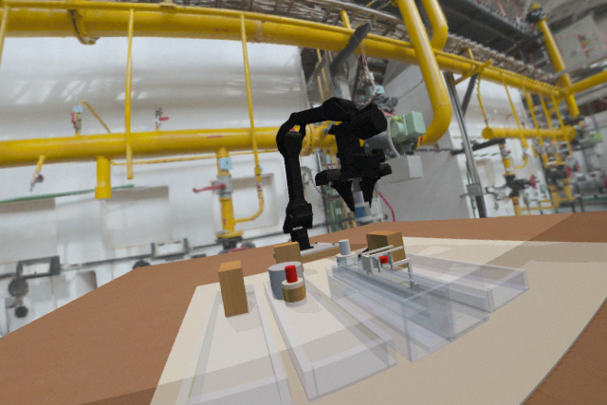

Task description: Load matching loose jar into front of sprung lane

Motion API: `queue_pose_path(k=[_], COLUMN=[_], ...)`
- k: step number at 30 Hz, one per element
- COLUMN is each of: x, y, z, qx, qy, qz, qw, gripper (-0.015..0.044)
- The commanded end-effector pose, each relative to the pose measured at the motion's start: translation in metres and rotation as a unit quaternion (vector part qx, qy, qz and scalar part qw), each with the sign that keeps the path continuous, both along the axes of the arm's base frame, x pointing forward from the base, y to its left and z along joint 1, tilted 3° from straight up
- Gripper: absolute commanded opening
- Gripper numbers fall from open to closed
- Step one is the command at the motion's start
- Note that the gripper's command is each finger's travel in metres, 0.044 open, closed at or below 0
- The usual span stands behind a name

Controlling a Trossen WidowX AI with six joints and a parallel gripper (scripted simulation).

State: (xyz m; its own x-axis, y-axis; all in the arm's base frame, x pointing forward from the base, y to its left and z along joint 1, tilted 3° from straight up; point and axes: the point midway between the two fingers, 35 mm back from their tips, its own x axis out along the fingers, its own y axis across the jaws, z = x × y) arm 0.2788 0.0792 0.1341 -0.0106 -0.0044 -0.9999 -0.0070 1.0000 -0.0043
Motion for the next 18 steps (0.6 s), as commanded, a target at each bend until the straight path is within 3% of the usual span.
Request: queue_pose_path(k=[1, 18], x=[0.004, 0.006], y=[-0.017, -0.085], z=[-0.008, -0.046], qx=[-0.002, -0.006], qy=[0.0, -0.001], qz=[-0.006, -0.029], qw=[1.0, 1.0], gripper=[0.0, 0.0])
